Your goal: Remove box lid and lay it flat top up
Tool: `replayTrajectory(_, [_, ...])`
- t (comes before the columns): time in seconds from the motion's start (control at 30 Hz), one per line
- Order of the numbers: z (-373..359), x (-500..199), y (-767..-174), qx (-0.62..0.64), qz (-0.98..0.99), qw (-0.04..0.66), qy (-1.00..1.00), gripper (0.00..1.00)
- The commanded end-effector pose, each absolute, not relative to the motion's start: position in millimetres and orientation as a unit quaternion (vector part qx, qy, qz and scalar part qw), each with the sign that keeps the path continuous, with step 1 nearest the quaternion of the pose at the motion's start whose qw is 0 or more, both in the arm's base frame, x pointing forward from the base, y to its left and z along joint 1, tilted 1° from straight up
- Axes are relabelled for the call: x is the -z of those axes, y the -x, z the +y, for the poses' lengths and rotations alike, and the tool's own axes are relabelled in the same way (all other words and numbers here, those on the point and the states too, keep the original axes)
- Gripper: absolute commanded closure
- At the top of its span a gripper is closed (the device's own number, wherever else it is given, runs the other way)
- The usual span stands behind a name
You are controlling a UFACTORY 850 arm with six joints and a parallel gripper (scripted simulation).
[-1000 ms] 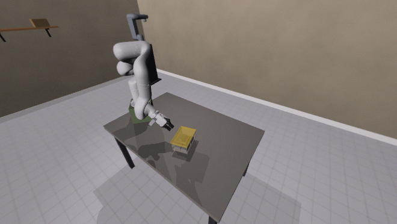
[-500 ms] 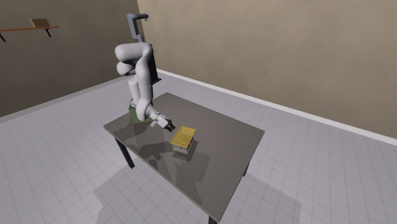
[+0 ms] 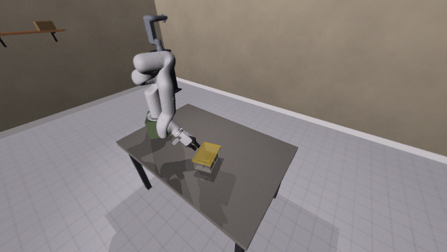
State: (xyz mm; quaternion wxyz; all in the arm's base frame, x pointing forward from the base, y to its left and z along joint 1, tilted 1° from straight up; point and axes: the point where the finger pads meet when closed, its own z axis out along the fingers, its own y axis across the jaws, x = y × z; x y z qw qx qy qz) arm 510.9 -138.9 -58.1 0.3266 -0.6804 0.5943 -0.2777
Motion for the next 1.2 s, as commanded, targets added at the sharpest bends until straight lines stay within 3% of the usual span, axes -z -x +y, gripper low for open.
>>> replayTrajectory(0.0, [-138,62,-517,0.278,0.594,0.327,0.68,0.52])
replayTrajectory(1.17, [-136,75,-532,0.278,0.594,0.327,0.68,0.52])
